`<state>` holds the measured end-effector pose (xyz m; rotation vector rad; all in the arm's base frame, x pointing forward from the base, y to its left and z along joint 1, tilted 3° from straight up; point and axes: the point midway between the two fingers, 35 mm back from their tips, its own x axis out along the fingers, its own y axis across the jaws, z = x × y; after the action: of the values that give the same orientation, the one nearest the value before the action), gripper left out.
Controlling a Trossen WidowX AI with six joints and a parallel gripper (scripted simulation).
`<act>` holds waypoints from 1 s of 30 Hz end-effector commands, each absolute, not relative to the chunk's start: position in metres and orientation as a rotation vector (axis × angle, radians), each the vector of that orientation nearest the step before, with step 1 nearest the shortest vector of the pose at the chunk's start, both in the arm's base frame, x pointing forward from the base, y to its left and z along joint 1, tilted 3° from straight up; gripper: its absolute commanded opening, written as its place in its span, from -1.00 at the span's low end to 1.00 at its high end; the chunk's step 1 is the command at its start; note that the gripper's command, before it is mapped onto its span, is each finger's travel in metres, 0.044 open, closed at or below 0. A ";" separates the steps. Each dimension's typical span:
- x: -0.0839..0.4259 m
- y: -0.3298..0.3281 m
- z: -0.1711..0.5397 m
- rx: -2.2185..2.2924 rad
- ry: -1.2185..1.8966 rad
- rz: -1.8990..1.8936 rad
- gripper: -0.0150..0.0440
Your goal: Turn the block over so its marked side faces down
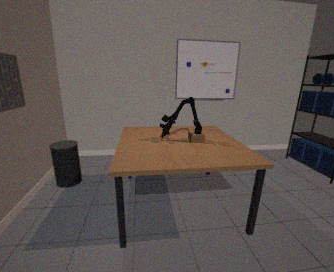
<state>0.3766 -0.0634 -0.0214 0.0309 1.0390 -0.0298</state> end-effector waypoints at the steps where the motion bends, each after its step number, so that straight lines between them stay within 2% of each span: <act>1: 0.379 -0.064 -0.030 0.034 0.992 -0.028 -0.49; 30: 0.372 -0.062 -0.051 0.026 0.564 -0.032 -0.49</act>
<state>0.3777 -0.0637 -0.0517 0.0231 0.6110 -0.0350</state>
